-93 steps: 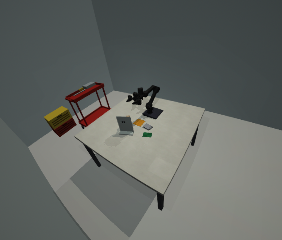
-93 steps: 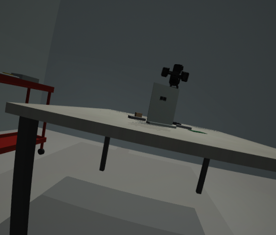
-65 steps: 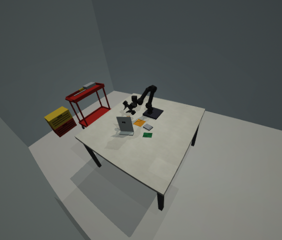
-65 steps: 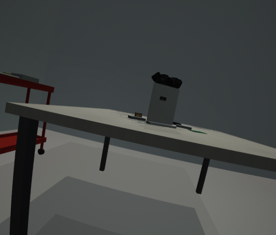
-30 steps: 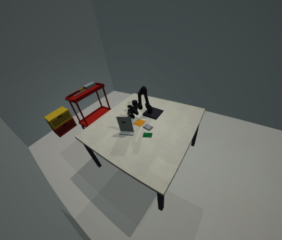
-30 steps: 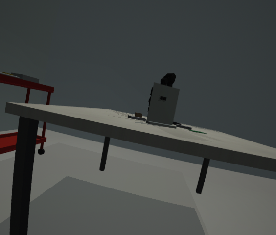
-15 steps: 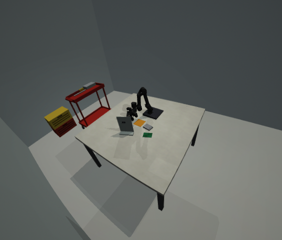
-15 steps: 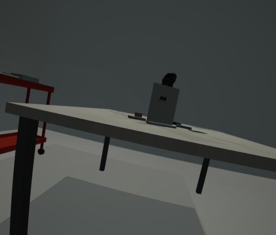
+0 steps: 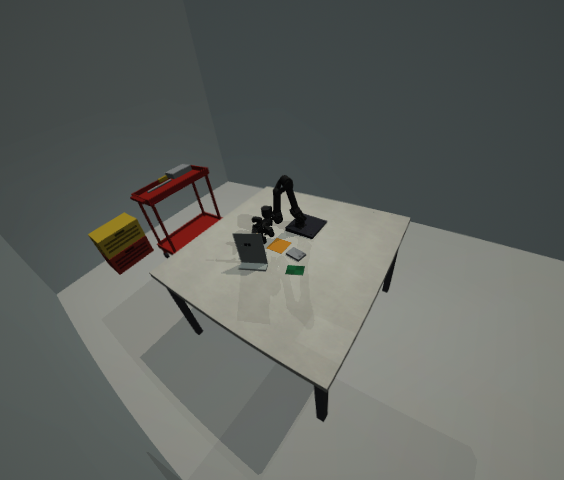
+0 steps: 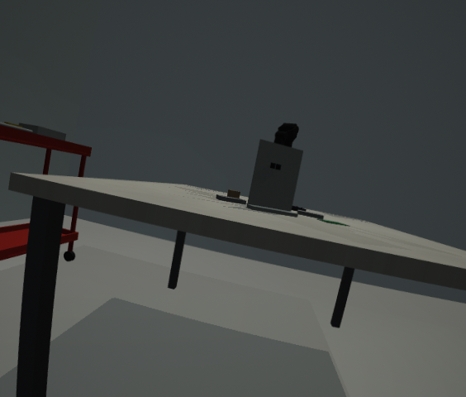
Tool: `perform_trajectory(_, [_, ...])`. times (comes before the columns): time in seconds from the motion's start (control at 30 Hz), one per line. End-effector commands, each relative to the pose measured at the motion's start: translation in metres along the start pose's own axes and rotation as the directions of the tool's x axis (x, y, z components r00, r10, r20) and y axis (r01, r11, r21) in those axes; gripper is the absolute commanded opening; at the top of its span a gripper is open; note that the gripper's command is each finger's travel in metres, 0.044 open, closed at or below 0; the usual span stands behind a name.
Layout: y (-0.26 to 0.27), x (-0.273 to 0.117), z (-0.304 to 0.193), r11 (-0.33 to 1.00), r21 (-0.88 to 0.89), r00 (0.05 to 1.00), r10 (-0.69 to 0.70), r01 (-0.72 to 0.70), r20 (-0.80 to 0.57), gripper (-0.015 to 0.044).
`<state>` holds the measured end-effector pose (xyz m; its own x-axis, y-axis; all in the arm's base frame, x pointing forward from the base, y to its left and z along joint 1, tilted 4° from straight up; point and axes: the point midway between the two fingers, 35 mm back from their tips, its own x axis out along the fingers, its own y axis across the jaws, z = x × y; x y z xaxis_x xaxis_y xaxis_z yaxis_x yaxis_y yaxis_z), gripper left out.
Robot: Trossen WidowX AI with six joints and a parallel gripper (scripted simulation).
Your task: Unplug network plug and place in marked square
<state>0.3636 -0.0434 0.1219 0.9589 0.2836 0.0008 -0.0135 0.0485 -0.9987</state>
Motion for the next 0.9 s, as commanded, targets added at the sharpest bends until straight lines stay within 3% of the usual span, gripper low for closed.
perform_trajectory(0.0, [-0.001, 0.006, 0.000, 1.000, 0.004, 1.000, -0.002, 0.002, -0.005, 0.0156])
perform_trajectory(0.73, [-0.001, 0.038, 0.010, 1.000, 0.002, 1.000, -0.005, 0.005, -0.005, 0.0156])
perform_trajectory(0.87, [-0.001, 0.038, 0.010, 1.000, 0.002, 1.000, -0.005, 0.005, -0.005, 0.0110])
